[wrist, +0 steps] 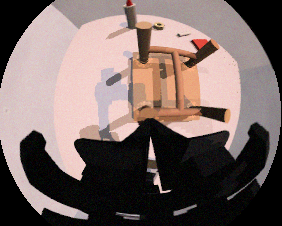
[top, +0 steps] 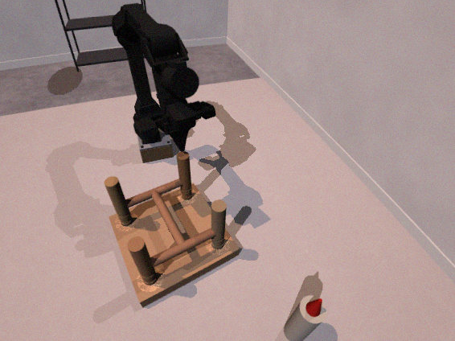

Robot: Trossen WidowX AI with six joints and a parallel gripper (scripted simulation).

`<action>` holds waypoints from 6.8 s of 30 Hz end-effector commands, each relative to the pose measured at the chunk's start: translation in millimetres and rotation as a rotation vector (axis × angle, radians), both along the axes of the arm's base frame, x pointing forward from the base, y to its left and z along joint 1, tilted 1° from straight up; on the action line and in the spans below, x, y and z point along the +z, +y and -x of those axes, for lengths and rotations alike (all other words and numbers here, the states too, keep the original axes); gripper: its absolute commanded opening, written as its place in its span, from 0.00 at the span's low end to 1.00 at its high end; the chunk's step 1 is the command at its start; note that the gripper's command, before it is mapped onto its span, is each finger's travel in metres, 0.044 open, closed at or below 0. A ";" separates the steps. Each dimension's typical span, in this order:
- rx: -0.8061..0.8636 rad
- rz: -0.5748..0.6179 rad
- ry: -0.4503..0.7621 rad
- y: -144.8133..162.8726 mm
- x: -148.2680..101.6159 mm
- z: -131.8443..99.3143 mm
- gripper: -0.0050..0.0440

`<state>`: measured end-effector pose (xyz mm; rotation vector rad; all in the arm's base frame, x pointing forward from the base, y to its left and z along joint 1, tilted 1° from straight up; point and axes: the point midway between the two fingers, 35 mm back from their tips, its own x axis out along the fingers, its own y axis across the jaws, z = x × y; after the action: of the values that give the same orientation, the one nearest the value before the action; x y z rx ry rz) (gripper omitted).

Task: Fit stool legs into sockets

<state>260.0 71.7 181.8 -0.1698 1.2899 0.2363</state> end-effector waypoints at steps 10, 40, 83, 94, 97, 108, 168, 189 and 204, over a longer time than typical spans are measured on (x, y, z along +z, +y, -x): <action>0.003 0.000 0.001 0.2 -15.0 0.0 0.10; 0.003 0.000 0.001 0.4 -37.0 -0.1 0.10; 0.003 0.000 0.001 0.5 -41.5 -0.2 0.10; 0.003 0.000 0.001 0.5 -41.5 -0.2 0.10; 0.003 0.000 0.001 0.5 -41.5 -0.2 0.10; 0.003 0.000 0.001 0.5 -41.5 -0.2 0.10; -0.304 -0.005 -0.023 -83.0 19.1 -35.4 0.10; -0.573 -0.005 0.006 -169.1 20.8 -44.8 0.10; -0.573 -0.005 0.006 -168.6 -8.5 -44.6 0.10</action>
<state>305.2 -97.4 177.7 0.2064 1.2889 -0.2535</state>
